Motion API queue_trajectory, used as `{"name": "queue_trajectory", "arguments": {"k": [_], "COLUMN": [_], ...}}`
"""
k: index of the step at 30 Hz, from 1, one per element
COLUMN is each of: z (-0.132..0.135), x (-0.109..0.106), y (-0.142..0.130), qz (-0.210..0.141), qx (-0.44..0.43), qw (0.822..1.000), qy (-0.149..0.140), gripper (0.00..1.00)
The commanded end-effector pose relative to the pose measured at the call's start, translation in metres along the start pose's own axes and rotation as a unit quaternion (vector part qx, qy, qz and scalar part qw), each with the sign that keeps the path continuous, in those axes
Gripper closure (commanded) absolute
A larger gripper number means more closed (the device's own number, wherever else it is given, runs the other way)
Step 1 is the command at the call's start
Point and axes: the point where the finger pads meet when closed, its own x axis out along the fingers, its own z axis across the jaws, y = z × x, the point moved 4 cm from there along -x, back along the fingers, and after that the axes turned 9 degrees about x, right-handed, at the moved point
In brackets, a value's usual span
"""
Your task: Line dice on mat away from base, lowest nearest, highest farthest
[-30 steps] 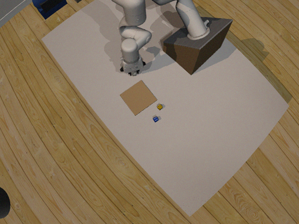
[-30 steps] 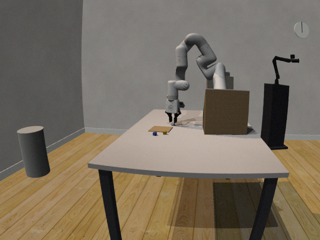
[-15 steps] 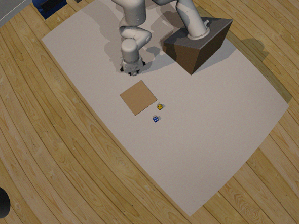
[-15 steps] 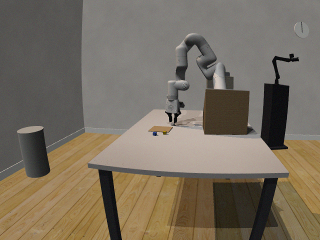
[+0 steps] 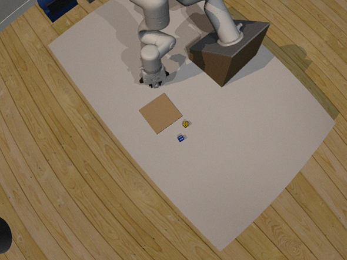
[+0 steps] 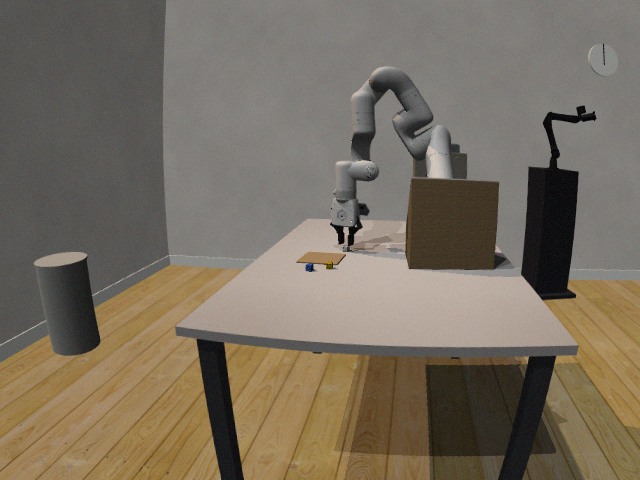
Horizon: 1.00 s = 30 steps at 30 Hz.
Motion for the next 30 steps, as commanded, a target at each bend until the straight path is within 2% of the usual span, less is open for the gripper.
{"name": "queue_trajectory", "arguments": {"k": [1,30], "z": [-0.001,-0.001], "x": [0.000,0.023], "y": [-0.001,-0.001], "qz": [-0.001,-0.001], "qx": [0.000,0.000], "qw": [1.000,1.000], "qy": [0.001,0.001], "gripper": [0.64,0.64]}}
